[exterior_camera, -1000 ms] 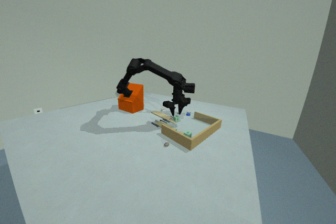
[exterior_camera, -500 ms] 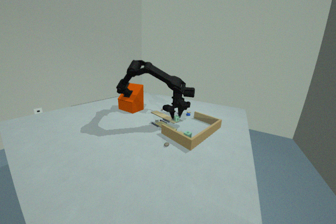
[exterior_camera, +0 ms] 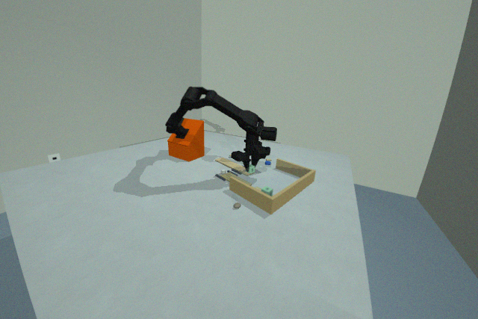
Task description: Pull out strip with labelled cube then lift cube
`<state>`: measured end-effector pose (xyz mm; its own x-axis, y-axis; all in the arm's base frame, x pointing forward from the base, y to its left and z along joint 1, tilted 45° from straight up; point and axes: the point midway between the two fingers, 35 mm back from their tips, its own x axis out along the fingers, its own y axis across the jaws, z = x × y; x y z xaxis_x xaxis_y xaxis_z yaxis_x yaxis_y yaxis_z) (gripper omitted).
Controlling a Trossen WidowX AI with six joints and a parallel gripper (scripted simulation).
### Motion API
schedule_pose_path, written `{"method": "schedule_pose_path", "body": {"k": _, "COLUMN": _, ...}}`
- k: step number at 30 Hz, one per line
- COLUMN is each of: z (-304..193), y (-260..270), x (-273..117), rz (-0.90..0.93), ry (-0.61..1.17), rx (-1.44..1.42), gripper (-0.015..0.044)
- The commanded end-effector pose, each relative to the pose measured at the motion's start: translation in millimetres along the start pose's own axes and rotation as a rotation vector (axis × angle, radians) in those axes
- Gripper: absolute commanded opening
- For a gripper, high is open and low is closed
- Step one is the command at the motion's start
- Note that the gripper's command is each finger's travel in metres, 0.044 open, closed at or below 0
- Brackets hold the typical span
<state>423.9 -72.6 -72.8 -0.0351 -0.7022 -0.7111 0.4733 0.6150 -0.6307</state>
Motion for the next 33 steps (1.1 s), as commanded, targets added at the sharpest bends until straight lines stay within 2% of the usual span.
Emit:
{"method": "schedule_pose_path", "body": {"k": 1, "z": 0, "y": 0, "x": -1, "rz": 0.001, "ry": -0.001, "rx": 0.001, "gripper": 0.0125}}
{"method": "schedule_pose_path", "body": {"k": 3, "z": 0, "y": 0, "x": -1, "rz": 0.001, "ry": -0.001, "rx": 0.001, "gripper": 0.0111}}
{"method": "schedule_pose_path", "body": {"k": 7, "z": -2, "y": -1, "x": -3, "rz": 0.001, "ry": -0.001, "rx": 0.000, "gripper": 0.0006}}
{"method": "schedule_pose_path", "body": {"k": 8, "z": -4, "y": -2, "x": -5, "rz": 0.001, "ry": -0.001, "rx": -0.001, "gripper": 0.0000}}
{"method": "schedule_pose_path", "body": {"k": 23, "z": -52, "y": -26, "x": -42, "rz": -0.002, "ry": -0.002, "rx": -0.011, "gripper": 0.0000}}
{"method": "schedule_pose_path", "body": {"k": 33, "z": -74, "y": -37, "x": -44, "rz": -0.003, "ry": -0.001, "rx": -0.013, "gripper": 0.0000}}
